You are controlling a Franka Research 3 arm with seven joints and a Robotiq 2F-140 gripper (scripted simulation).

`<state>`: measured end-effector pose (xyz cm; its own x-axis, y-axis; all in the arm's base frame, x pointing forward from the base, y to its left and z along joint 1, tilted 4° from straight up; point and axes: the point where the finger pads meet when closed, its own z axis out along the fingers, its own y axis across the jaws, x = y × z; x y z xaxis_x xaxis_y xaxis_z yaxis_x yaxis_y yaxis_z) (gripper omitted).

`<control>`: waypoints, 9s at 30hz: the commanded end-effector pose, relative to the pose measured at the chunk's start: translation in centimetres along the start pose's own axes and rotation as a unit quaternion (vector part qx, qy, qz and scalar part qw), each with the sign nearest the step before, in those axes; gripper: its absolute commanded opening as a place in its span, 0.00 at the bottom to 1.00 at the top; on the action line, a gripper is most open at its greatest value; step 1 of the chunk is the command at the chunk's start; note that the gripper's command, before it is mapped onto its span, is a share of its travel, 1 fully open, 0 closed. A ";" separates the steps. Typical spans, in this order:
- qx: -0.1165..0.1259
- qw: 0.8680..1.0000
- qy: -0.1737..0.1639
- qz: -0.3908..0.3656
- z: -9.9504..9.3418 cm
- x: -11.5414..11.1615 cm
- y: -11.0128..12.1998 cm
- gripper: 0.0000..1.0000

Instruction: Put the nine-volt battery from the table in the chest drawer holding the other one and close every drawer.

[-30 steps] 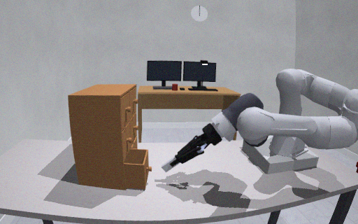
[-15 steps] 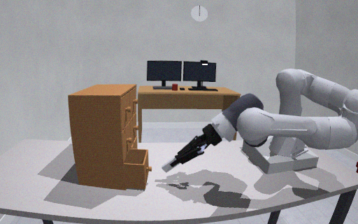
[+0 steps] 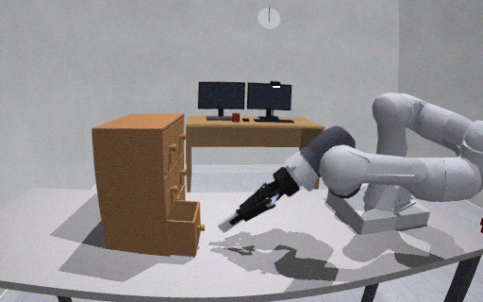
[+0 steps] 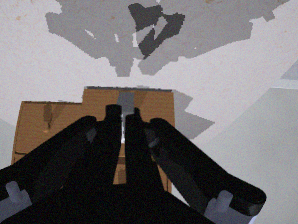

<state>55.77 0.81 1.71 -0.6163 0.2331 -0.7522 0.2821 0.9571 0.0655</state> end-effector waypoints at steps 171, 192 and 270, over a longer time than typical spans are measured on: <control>0.000 1.000 0.001 -0.001 8.1 -6.6 0.0 0.00; 0.000 1.000 0.001 -0.001 4.3 -3.4 0.0 0.00; 0.000 0.906 0.422 -0.001 -19.4 -8.0 0.0 0.00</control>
<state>47.69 1.84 20.68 -0.9680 0.2478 -0.0403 0.2450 0.9675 0.0631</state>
